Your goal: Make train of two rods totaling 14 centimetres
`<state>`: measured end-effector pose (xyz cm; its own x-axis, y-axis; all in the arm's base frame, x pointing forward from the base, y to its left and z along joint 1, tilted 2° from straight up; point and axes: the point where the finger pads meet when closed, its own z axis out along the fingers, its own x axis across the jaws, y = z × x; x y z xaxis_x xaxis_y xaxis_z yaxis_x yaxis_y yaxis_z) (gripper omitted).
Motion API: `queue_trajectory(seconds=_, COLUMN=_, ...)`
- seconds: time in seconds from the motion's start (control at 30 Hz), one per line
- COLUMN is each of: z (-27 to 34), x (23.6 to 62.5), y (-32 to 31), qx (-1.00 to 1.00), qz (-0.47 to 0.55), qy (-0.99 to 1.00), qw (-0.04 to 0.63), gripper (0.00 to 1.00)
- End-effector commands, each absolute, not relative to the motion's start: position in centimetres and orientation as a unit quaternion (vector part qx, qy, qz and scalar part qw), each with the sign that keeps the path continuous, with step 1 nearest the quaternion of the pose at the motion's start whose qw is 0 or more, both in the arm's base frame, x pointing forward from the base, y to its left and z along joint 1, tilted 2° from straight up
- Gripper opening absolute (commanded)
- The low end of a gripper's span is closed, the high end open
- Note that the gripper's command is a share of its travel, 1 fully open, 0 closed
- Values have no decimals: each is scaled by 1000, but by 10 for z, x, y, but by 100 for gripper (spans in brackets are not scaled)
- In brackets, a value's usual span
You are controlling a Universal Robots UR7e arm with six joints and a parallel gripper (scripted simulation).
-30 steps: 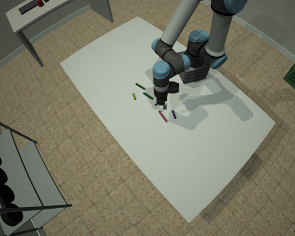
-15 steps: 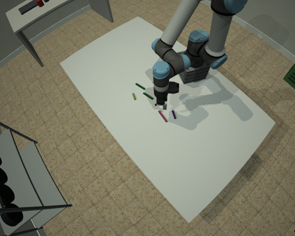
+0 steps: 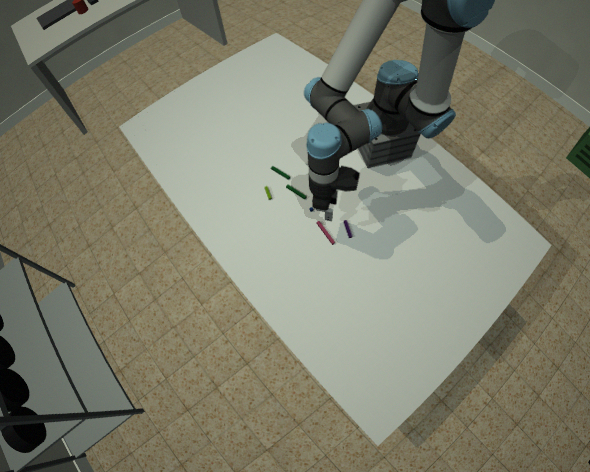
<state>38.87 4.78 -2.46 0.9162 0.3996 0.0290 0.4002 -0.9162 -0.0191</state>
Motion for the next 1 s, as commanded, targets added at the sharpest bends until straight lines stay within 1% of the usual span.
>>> queue_trajectory(seconds=0.0, z=-26, x=390, y=50, qx=-988, qz=-12, qy=-154, qw=13, gripper=100)
queue_trajectory(seconds=0.2, z=-28, x=391, y=52, qx=-995, qz=-11, qy=-94, qw=13, gripper=100)
queue_trajectory(seconds=0.6, z=-36, x=395, y=56, qx=-992, qz=-8, qy=129, qw=16, gripper=100)
queue_trajectory(seconds=0.67, z=-36, x=395, y=56, qx=-992, qz=-8, qy=129, qw=16, gripper=100)
queue_trajectory(seconds=0.97, z=-42, x=398, y=56, qx=-952, qz=-5, qy=307, qw=17, gripper=100)
